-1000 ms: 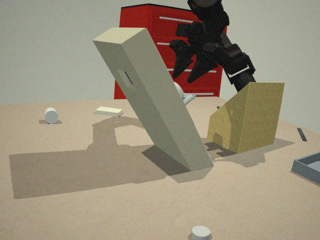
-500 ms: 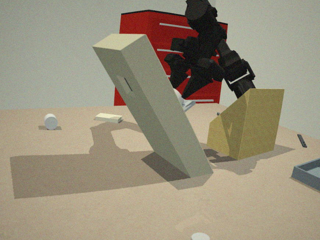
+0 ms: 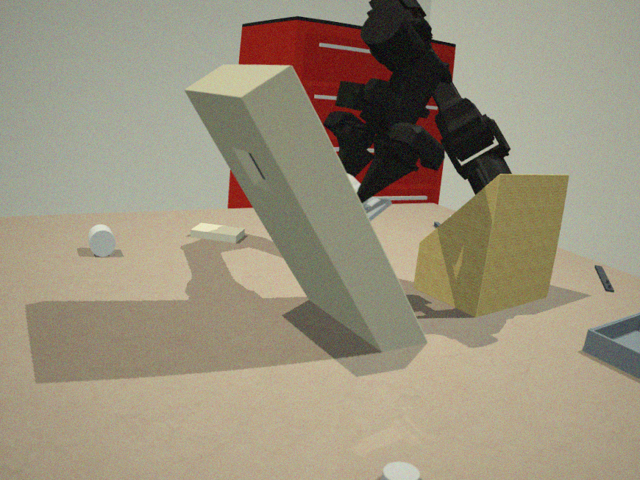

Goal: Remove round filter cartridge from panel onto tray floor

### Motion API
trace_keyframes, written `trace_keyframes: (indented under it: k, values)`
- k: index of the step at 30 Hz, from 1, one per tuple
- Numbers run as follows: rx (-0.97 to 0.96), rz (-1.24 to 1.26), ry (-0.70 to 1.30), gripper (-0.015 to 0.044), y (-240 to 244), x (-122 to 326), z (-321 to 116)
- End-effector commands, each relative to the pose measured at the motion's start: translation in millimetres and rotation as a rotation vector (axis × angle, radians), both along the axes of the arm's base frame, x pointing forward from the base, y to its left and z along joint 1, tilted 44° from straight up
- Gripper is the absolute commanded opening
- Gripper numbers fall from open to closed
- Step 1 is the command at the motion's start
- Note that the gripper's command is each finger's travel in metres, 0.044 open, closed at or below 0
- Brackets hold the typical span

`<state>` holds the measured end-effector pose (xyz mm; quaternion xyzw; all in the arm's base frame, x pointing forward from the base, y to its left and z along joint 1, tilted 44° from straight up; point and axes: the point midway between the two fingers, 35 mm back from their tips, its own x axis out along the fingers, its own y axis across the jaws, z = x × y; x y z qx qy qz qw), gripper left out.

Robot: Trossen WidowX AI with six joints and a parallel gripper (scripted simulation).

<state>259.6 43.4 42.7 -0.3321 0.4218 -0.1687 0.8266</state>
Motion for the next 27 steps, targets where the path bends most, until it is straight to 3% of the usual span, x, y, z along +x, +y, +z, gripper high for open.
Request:
trace_keyframes:
  k: [1,7,14,27]
  values:
    - [0.002,-0.002,-0.002,0.0232,0.1,0.0,0.4]
    - [0.002,-0.002,-0.002,0.0192,0.1,0.0,0.4]
    - [0.003,-0.001,-0.001,0.0008,5.7,4.5,5.7]
    - [0.014,0.002,0.012,0.0,36.4,-1.9,29.4]
